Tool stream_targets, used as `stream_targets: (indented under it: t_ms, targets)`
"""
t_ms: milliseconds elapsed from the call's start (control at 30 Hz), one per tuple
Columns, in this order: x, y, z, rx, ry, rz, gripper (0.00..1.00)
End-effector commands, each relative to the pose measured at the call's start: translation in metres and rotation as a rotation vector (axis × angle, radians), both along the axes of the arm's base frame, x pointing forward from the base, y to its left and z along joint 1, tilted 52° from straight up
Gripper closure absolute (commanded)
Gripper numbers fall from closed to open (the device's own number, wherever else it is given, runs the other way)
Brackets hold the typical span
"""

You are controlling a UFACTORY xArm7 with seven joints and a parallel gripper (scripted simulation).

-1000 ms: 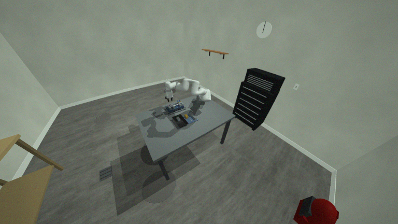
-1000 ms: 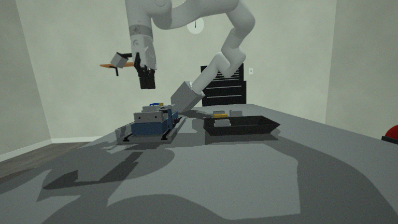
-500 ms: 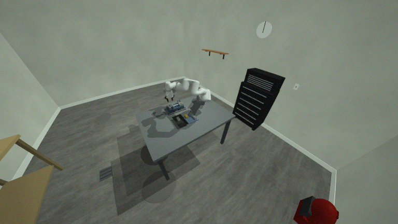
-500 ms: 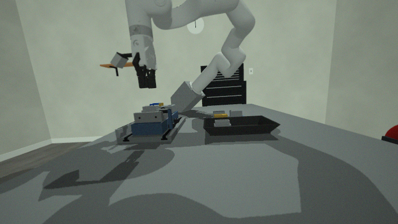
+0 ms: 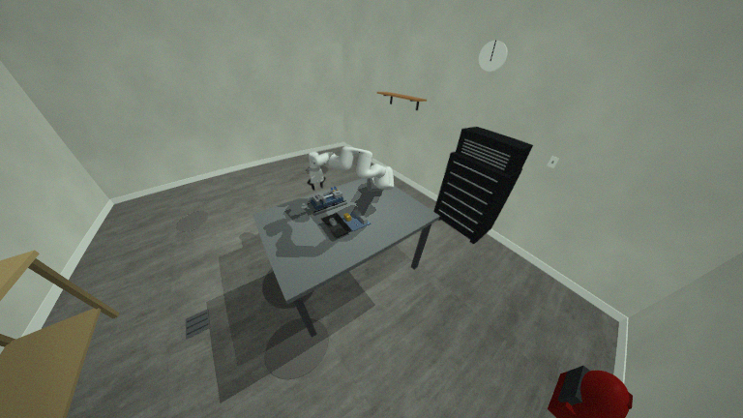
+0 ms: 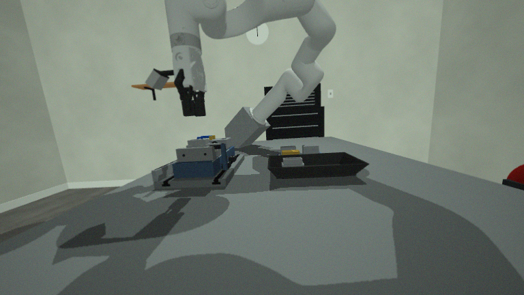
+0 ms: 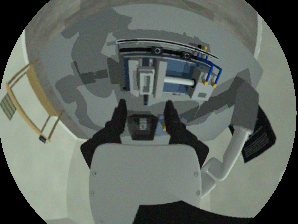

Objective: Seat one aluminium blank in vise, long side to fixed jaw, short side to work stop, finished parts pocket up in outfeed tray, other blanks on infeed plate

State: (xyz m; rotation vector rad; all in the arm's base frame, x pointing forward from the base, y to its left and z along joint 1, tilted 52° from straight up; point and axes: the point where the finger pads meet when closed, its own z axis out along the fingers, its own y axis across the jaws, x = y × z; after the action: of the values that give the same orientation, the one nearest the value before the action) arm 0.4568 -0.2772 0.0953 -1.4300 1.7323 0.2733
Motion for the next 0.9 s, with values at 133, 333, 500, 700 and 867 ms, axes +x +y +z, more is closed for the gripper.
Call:
stream_targets:
  t_ms: [133,333,500,700,867]
  targets:
    - [-0.001,-0.003,0.001,-0.004,-0.001,-0.004,0.31]
    - [0.0,-0.001,-0.001,-0.004,-0.001,-0.004,0.31]
    - [0.003,0.002,-0.003,-0.004,-0.002,-0.005,0.31]
    - [0.005,0.005,-0.007,-0.004,-0.002,-0.005,0.31]
    - [0.009,0.011,-0.012,-0.004,-0.002,-0.005,0.31]
